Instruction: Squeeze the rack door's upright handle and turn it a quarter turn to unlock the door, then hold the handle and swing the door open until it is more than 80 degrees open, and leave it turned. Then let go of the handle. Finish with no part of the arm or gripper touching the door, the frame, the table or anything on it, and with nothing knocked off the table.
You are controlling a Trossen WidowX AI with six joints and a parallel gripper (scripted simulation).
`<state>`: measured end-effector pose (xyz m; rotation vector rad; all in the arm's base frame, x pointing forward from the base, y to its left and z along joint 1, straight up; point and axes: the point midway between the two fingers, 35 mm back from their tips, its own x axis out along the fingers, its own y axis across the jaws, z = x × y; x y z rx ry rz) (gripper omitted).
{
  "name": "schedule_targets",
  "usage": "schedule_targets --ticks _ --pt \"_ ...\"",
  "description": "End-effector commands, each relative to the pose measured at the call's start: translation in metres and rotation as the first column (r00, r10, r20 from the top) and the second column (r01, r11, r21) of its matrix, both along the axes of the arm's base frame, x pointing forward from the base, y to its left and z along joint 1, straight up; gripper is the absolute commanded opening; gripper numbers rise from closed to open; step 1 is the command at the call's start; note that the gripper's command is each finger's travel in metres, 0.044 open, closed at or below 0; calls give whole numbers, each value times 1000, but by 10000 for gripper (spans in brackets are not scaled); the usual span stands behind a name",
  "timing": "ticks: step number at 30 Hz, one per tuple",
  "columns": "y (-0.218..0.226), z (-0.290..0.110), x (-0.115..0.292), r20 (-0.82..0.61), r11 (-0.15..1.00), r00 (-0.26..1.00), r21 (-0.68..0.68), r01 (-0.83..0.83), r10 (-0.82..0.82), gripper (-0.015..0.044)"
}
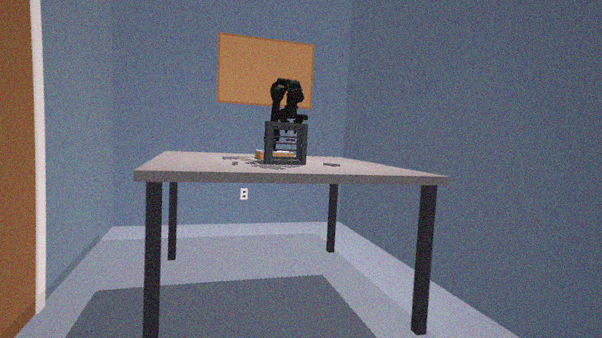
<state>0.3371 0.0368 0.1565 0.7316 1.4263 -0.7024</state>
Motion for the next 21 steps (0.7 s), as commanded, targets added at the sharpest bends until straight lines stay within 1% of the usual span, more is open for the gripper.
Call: schedule_targets --ticks 1,5,10,12,21 --pt "-1 -1 2 7 978 978 4 211 -211 284" --pt "-1 -1 2 4 917 917 11 399 -399 284" --pt "-1 -1 2 -1 796 797 18 605 -605 284" --pt "-1 -1 2 -1 776 776 18 630 -630 284" --pt "-1 -1 2 -1 776 776 18 630 -630 284"
